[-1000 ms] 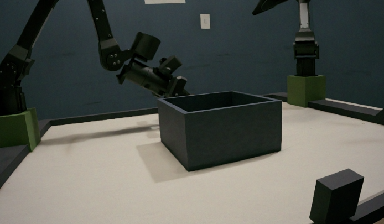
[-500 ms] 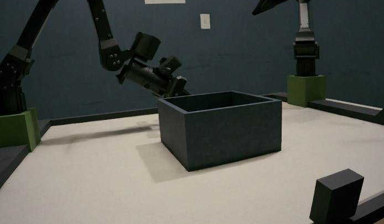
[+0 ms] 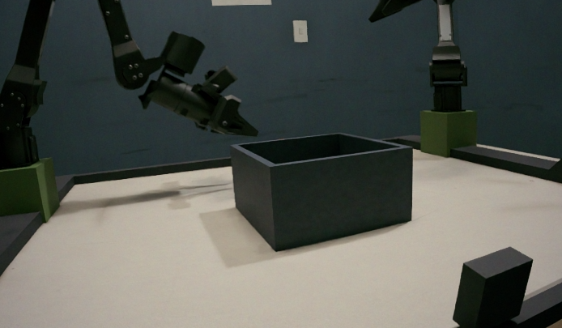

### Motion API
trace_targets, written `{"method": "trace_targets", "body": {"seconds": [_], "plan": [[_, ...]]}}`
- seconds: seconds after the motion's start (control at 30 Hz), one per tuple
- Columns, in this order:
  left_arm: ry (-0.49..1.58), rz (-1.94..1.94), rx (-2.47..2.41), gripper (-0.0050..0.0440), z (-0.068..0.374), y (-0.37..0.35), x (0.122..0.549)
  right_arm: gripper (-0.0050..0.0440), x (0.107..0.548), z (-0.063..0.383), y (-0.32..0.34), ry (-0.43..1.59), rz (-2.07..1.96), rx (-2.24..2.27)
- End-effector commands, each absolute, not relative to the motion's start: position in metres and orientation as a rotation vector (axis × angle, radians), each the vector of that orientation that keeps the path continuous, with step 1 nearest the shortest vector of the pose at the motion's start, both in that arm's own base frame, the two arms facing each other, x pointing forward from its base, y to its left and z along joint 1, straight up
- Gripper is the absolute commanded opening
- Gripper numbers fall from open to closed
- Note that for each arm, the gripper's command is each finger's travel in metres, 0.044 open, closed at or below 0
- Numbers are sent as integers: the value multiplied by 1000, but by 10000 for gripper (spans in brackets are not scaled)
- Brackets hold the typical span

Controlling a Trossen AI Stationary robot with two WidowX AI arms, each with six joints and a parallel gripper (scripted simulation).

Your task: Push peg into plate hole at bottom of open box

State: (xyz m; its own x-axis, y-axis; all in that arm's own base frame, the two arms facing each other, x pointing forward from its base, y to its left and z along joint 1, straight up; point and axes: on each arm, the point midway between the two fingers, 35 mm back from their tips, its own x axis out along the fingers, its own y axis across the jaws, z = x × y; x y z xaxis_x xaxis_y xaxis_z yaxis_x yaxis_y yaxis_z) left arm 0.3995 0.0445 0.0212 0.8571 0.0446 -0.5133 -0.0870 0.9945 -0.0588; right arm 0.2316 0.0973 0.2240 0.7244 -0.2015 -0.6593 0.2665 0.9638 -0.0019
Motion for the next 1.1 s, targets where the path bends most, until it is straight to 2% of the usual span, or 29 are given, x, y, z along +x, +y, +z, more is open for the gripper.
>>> {"method": "trace_targets", "body": {"seconds": [0.0,0.23,0.3,0.4,0.8,1.07], "plan": [[513,66,-78,202,36,43,399,440,232,230,98,703,-253,111],[598,69,-65,370,52,41,414,440,232,230,98,703,-253,111],[598,69,-65,370,52,41,414,440,232,230,98,703,-253,111],[668,70,-66,440,54,40,417,440,232,230,98,703,-253,111],[823,75,-53,440,85,36,464,440,232,230,98,703,-253,111],[967,78,-52,440,88,33,473,440,232,230,98,703,-253,111]]}}
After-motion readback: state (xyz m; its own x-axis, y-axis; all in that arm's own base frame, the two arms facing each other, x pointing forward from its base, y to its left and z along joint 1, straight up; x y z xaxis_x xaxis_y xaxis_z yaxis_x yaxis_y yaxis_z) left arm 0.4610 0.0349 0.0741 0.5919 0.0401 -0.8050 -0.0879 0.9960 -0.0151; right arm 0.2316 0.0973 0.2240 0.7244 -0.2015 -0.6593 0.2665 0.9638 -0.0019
